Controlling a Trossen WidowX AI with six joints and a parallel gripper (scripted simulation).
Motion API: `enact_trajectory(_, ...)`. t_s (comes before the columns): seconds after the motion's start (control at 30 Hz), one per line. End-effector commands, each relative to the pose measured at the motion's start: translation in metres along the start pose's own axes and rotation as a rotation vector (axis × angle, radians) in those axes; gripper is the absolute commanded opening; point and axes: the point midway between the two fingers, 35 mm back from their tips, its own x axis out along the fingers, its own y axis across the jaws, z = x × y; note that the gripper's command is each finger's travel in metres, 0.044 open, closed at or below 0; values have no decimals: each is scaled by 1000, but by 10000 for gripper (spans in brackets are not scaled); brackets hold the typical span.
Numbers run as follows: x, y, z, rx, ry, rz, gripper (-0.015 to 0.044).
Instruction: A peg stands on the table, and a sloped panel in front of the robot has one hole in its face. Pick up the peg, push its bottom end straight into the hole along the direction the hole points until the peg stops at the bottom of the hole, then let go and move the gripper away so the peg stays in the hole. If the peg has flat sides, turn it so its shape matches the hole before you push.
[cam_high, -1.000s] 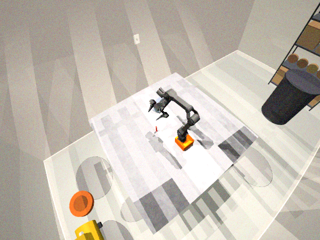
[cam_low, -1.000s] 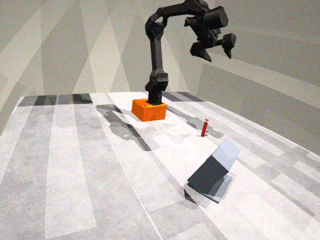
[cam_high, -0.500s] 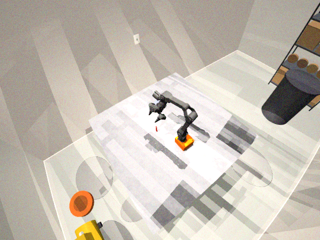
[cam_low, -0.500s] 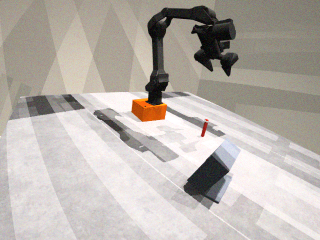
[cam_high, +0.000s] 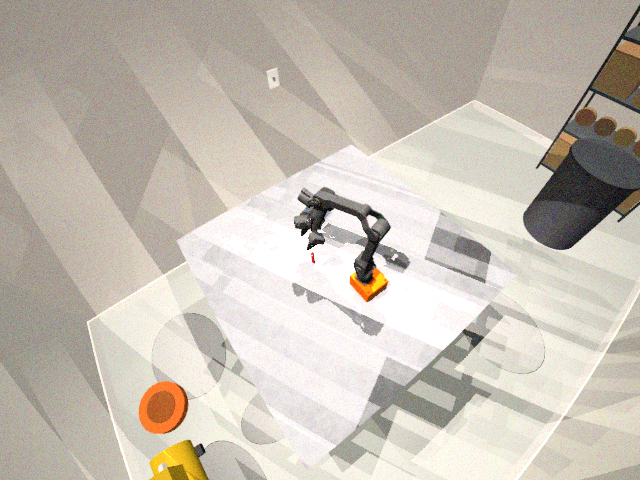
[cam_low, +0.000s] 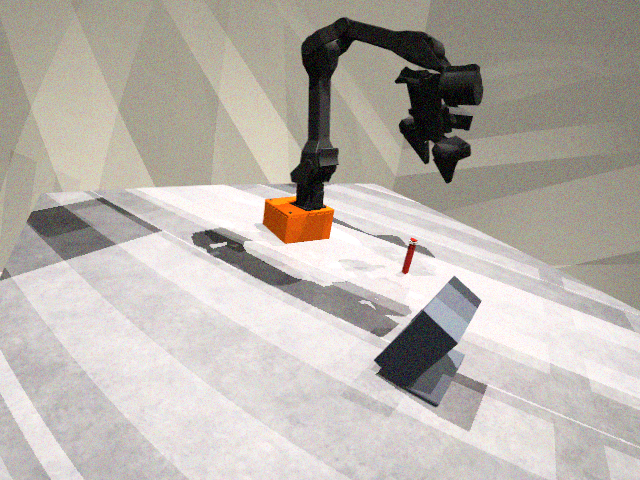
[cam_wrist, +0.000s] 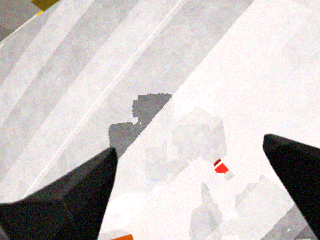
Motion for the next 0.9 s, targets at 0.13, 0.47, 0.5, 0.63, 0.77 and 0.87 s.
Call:
enact_trajectory(0.13,23,-10,-15,192,113,-38,440)
enact_trajectory(0.47,46,-20,-33,403,227,-120,440)
enact_trajectory(0.5,48,-21,-35,424,238,-130,440)
enact_trajectory(0.63,56,-24,-42,506,277,-172,440)
enact_trajectory(0.77,64,-27,-48,587,309,-219,440)
enact_trajectory(0.87,70,-30,-53,647,332,-257,440)
